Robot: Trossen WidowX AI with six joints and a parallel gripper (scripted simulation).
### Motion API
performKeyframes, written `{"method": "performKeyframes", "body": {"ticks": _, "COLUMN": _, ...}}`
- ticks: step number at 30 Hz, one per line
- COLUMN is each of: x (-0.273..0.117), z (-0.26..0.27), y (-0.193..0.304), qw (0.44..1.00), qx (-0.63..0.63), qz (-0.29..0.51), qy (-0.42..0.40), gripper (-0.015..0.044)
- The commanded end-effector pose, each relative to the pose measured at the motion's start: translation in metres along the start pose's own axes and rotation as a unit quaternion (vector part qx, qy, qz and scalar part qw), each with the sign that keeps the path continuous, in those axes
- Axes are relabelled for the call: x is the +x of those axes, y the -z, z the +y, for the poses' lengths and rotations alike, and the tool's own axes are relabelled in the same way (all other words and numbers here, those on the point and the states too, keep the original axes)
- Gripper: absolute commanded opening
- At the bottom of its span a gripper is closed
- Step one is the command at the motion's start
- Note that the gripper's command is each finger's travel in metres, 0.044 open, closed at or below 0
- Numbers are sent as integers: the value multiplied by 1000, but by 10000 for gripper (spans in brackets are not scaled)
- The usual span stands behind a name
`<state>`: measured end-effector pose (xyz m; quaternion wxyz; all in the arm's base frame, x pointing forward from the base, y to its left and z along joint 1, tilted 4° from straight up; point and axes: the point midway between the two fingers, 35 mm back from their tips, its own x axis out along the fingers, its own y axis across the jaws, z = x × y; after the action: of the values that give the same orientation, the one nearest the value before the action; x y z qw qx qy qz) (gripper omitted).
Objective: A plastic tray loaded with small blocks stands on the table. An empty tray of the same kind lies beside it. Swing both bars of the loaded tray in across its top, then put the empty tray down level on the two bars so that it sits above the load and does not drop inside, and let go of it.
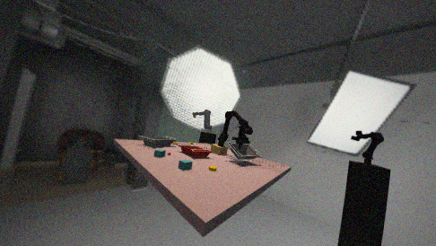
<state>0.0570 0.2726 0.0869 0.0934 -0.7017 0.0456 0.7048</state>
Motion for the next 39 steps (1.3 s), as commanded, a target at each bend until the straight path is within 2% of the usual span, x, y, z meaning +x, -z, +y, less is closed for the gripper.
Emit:
{"method": "performKeyframes", "body": {"ticks": 1, "x": -18, "z": -14, "y": 1, "qw": 1000, "qx": -2, "qz": 2, "qy": 14, "gripper": 0}}
{"method": "performKeyframes", "body": {"ticks": 19, "x": -76, "z": -47, "y": 1, "qw": 1000, "qx": -2, "qz": 2, "qy": 16, "gripper": 0}}
{"method": "performKeyframes", "body": {"ticks": 39, "x": -76, "z": -47, "y": 1, "qw": 1000, "qx": -2, "qz": 2, "qy": 16, "gripper": 0}}
